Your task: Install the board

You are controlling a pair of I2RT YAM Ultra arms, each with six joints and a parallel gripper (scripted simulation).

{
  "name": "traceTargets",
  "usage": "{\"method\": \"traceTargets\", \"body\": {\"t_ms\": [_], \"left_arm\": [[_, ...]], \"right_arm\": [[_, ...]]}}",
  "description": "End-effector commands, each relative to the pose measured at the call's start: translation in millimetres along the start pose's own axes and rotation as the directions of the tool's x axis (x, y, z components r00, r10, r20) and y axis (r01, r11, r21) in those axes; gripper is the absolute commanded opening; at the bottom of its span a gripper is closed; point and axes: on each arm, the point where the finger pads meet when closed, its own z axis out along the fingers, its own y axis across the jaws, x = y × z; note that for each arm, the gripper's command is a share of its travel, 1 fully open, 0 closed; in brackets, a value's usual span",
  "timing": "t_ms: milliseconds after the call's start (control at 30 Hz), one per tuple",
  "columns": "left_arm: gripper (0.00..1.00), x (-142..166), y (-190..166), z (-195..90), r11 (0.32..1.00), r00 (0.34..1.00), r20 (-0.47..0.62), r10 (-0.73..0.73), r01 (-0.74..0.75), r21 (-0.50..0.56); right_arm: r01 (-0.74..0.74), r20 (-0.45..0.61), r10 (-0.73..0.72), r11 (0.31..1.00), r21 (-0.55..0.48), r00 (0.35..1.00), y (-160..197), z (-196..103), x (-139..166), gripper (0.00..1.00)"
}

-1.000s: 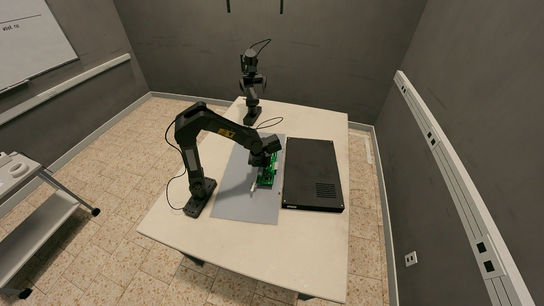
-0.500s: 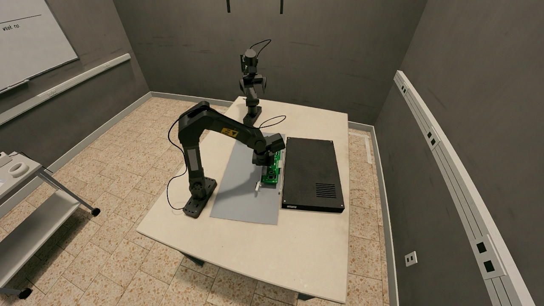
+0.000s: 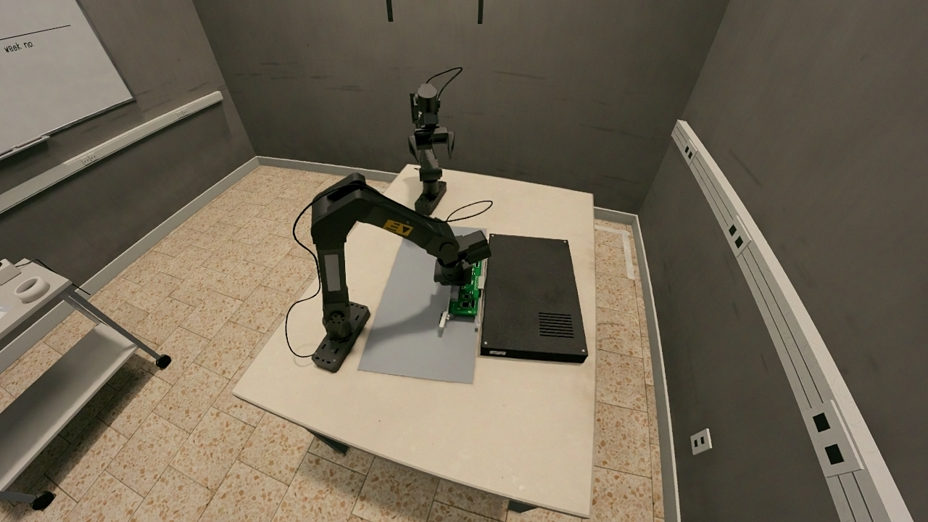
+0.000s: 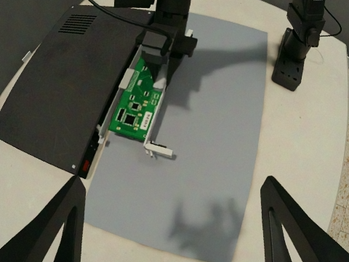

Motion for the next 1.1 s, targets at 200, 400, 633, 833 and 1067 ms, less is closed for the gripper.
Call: {"method": "traceTargets", "body": {"t_ms": [200,400,633,833,1067], "left_arm": [[1.00,-6,0,-4,1.000,1.000,0.011,0.001,-0.001,0.001],[1.00,-6,0,-4,1.000,1.000,0.011,0.001,-0.001,0.001],[1.00,-6,0,-4,1.000,1.000,0.011,0.001,-0.001,0.001],[1.00,-6,0,-4,1.000,1.000,0.011,0.001,-0.001,0.001],[1.00,-6,0,-4,1.000,1.000,0.011,0.001,-0.001,0.001]], "right_arm": [[0.018,0.048,-0.020,0.999,0.045,0.999,-23,-7,-11,0.18],[0.037,0.063,-0.040,0.998,0.046,0.997,-25,-7,-14,0.18],[0.031,0.062,-0.034,0.999,0.044,0.998,-28,-8,-14,0.18],[0.031,0.062,-0.033,0.999,0.044,0.998,-28,-8,-14,0.18],[0.018,0.055,-0.020,0.999,0.036,0.998,-33,-9,-12,0.18]]}}
